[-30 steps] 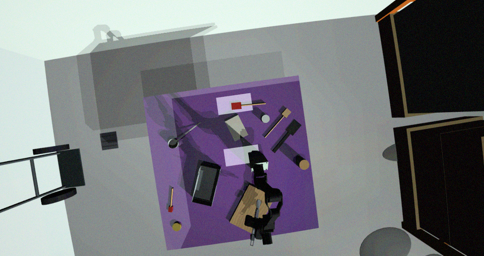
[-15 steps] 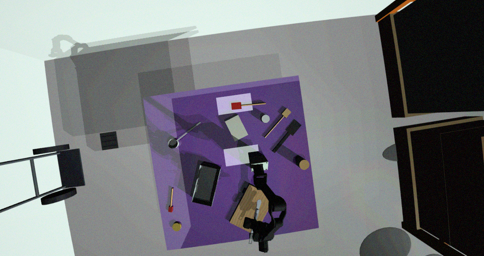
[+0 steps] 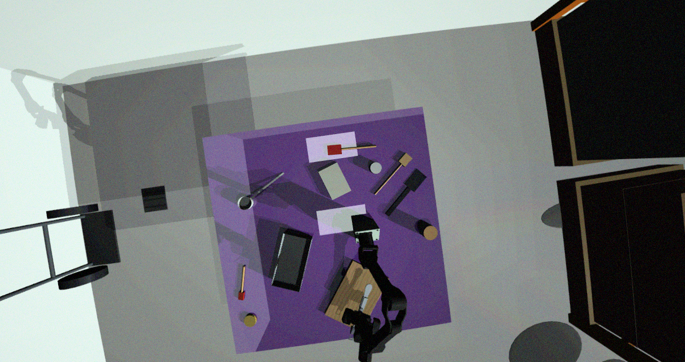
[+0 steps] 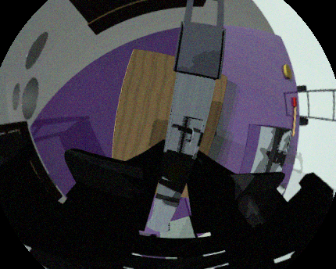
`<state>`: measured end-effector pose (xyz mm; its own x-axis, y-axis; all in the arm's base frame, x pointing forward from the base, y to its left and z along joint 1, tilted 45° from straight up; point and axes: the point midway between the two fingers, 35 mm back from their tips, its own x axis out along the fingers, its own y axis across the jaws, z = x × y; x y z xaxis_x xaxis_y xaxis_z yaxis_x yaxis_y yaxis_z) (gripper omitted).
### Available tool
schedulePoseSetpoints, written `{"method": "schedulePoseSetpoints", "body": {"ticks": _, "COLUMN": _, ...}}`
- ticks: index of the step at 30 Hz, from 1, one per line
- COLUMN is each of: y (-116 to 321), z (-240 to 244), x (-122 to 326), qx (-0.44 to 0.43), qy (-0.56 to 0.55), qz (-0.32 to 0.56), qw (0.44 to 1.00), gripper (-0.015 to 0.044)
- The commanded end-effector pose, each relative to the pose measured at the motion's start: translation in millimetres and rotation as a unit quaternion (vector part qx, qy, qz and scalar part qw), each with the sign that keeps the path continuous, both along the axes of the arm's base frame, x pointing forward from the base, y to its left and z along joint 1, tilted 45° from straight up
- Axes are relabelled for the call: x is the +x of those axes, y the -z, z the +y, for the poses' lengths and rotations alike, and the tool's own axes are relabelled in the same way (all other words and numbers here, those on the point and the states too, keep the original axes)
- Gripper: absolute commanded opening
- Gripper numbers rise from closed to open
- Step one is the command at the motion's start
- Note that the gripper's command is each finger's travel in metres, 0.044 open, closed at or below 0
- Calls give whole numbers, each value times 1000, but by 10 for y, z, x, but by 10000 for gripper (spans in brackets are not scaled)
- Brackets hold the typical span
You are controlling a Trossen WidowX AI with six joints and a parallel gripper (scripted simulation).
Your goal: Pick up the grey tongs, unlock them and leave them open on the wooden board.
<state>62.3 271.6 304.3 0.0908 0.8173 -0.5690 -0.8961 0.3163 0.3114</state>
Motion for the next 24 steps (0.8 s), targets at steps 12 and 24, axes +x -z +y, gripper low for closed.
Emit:
{"method": "schedulePoseSetpoints", "body": {"ticks": 12, "y": -18, "z": 8, "x": 26, "qx": -77, "qy": -31, "qz": 81, "qw": 993, "gripper": -150}}
{"method": "schedulePoseSetpoints", "body": {"ticks": 24, "y": -1, "z": 30, "x": 28, "qx": -77, "qy": -31, "qz": 81, "qw": 993, "gripper": -150}}
